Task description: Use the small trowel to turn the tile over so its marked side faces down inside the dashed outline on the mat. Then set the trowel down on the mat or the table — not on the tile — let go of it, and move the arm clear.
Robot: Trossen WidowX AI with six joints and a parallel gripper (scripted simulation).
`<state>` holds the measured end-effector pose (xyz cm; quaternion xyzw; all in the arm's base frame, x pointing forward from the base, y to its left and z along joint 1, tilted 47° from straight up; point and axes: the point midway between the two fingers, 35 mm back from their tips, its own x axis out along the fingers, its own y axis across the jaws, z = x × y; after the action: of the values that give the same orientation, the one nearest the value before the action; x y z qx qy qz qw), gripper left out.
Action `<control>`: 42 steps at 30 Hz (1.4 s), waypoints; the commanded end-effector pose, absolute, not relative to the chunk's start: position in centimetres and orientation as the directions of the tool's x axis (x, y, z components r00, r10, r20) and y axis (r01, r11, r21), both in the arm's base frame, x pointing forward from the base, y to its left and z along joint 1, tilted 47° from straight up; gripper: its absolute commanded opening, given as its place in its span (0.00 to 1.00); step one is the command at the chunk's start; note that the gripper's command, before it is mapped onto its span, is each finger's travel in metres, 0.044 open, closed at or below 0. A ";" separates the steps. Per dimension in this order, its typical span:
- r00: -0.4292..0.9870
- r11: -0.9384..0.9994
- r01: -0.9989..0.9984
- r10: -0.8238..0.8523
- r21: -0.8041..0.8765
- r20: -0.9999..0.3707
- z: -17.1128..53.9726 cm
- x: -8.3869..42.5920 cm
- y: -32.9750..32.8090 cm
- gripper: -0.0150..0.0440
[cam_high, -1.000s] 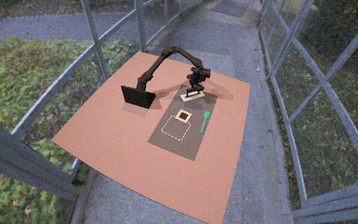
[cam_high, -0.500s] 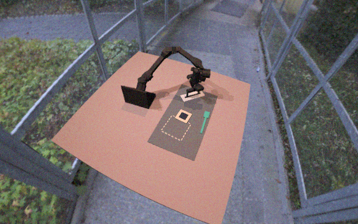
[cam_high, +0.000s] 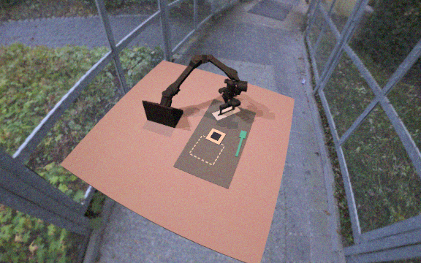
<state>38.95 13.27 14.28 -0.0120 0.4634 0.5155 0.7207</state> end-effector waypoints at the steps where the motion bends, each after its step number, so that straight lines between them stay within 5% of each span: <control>1: 0.036 0.404 -0.827 0.731 0.390 -0.682 14.2 38.9 13.4 0.47; 12: 0.036 0.331 -0.893 0.731 0.307 -0.682 14.2 38.9 13.4 0.47; 18: 0.036 0.331 -0.893 0.731 0.307 -0.682 14.2 38.9 13.4 0.71; 42: 0.036 0.330 -0.892 0.732 0.308 -0.681 17.1 38.4 10.3 0.71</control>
<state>38.37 11.82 15.40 -0.0981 0.4043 0.5717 0.7071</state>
